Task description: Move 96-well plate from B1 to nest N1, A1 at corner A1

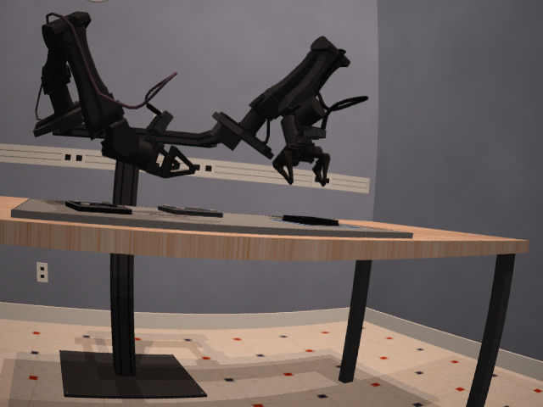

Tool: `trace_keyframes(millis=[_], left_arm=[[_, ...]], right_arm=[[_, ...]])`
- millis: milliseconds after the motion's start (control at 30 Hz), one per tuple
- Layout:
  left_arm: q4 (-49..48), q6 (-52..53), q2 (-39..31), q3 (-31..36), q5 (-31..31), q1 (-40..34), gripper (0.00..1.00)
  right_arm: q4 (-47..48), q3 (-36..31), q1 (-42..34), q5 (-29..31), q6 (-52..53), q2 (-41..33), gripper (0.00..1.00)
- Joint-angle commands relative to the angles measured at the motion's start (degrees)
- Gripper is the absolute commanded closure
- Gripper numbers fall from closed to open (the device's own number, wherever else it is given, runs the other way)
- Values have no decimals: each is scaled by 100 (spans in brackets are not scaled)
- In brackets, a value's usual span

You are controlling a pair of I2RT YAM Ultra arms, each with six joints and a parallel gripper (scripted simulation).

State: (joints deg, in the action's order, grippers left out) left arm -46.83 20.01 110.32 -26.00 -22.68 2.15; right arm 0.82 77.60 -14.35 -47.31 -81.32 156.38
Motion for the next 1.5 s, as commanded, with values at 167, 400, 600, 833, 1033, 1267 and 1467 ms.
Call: trace_keyframes(millis=[167,400,600,833,1033,1267,1467], left_arm=[[-16,-16,3,-101,-3,-68,0],[-16,-16,3,-101,-3,-68,0],[-16,-16,3,-101,-3,-68,0],[-16,-16,3,-101,-3,-68,0],[-16,-16,3,-101,-3,-68,0],[-16,-16,3,-101,-3,-68,0],[183,-82,55,-99,-72,-68,0]], right_arm=[[17,-47,-111,-323,-242,-106,0],[13,-45,-111,-324,-244,-106,0],[12,-45,-111,-324,-245,-105,0],[12,-45,-111,-324,-245,-105,0],[12,-45,-111,-324,-245,-105,0],[12,-45,-111,-324,-245,-105,0],[12,-45,-111,-324,-245,-105,0]])
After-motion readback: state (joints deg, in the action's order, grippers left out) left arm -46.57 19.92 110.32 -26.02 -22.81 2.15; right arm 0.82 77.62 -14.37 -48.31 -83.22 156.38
